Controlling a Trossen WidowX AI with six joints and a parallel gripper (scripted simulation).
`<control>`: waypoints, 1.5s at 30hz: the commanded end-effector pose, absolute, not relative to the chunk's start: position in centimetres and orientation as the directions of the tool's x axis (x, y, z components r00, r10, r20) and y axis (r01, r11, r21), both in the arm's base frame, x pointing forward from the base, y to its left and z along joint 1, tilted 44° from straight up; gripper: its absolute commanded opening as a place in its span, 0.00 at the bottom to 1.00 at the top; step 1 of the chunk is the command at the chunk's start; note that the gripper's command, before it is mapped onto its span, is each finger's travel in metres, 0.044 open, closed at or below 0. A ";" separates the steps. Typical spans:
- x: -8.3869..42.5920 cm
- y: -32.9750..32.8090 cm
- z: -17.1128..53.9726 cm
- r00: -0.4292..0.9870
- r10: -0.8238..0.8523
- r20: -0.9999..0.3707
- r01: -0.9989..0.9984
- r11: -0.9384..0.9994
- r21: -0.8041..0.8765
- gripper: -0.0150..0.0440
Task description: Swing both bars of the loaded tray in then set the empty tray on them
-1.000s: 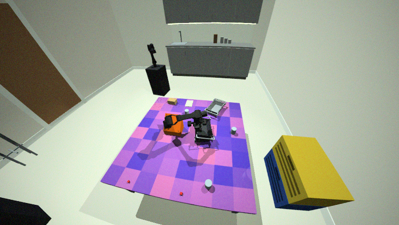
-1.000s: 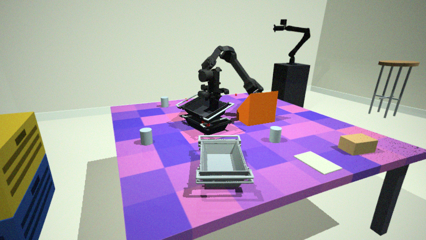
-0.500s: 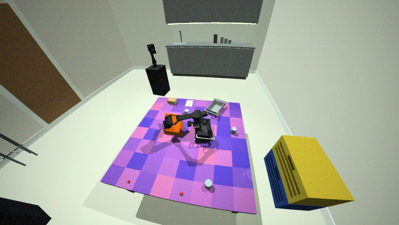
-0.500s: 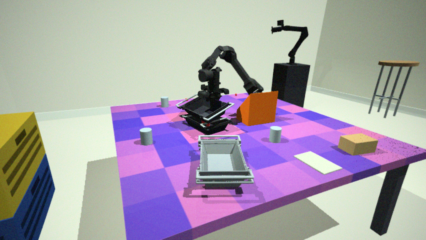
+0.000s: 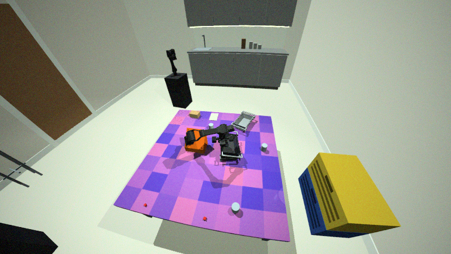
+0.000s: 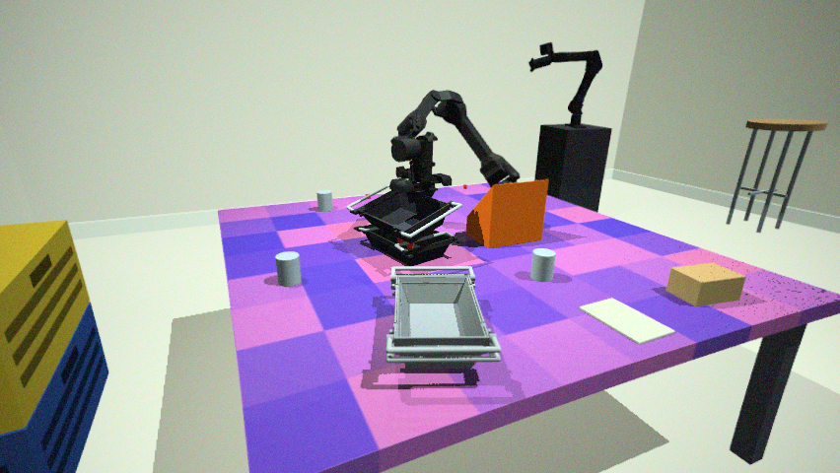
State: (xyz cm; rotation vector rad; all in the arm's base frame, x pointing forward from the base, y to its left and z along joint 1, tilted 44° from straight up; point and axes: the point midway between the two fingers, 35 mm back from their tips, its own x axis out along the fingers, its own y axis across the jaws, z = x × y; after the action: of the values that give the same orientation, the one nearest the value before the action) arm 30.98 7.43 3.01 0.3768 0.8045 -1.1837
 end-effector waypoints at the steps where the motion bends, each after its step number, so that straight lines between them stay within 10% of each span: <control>1: 30.7 6.9 2.9 0.132 -0.677 -0.724 0.924 0.349 -0.158 0.25; 45: 30.5 6.3 2.4 0.132 -0.677 -0.724 0.924 0.348 -0.158 0.25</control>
State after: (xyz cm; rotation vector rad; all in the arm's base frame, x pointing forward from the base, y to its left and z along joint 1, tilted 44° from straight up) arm 30.75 6.88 2.57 0.3779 0.8036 -1.1833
